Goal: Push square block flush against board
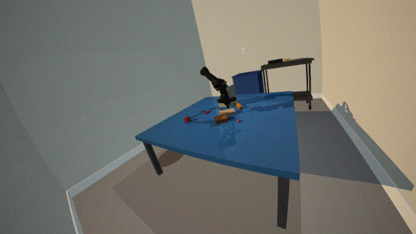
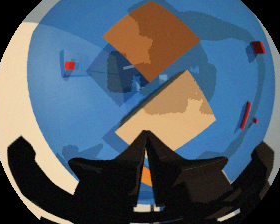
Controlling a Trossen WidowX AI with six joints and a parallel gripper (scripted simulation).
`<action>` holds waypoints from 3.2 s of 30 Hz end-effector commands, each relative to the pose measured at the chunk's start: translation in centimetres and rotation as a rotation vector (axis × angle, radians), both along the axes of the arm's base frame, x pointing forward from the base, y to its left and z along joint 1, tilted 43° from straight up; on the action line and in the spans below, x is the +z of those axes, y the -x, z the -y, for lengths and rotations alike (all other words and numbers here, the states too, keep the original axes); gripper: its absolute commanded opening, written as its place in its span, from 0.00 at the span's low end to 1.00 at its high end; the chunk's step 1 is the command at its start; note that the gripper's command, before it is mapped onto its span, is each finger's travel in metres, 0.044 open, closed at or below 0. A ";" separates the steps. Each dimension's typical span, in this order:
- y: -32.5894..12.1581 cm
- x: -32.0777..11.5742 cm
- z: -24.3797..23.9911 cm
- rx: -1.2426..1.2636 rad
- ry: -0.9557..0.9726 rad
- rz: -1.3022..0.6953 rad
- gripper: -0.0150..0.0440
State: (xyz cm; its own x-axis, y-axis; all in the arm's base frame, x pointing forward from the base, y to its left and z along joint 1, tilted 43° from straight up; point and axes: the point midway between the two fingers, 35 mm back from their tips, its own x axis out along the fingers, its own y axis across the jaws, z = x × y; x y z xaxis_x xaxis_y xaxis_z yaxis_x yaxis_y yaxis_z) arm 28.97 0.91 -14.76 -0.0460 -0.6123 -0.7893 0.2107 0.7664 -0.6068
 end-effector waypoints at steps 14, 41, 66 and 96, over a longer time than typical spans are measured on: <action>-3.2 5.3 6.2 -0.419 0.075 0.373 0.25; -3.5 3.2 12.5 -0.581 0.115 0.517 0.25; -2.6 2.1 11.4 -0.582 0.113 0.517 0.25; -1.4 1.0 10.1 -0.582 0.112 0.516 0.25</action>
